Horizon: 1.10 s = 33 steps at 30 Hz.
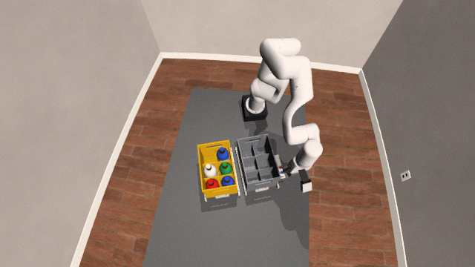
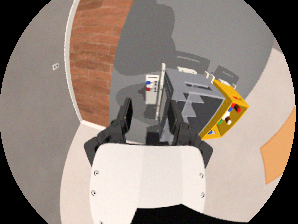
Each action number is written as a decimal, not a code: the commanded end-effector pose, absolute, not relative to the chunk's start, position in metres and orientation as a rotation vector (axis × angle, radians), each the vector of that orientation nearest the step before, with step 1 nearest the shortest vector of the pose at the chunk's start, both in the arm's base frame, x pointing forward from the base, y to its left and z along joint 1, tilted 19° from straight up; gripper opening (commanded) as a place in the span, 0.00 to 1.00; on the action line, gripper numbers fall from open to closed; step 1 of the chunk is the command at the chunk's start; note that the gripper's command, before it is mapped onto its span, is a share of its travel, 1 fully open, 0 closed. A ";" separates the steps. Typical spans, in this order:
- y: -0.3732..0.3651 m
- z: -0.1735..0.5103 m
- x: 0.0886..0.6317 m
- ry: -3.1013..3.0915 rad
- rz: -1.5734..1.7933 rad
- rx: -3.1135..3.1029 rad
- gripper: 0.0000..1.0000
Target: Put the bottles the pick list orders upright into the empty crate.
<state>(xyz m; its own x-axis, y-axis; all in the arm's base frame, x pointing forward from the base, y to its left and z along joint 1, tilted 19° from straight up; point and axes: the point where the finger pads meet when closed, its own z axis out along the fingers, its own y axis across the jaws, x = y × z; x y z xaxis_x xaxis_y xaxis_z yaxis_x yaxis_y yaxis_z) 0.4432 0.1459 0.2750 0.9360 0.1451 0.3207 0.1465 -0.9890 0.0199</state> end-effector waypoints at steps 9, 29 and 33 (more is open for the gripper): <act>0.131 0.269 0.469 -0.237 -0.518 -3.087 0.65; 0.132 0.269 0.469 -0.237 -0.518 -3.087 0.65; 0.132 0.269 0.469 -0.237 -0.518 -3.087 0.65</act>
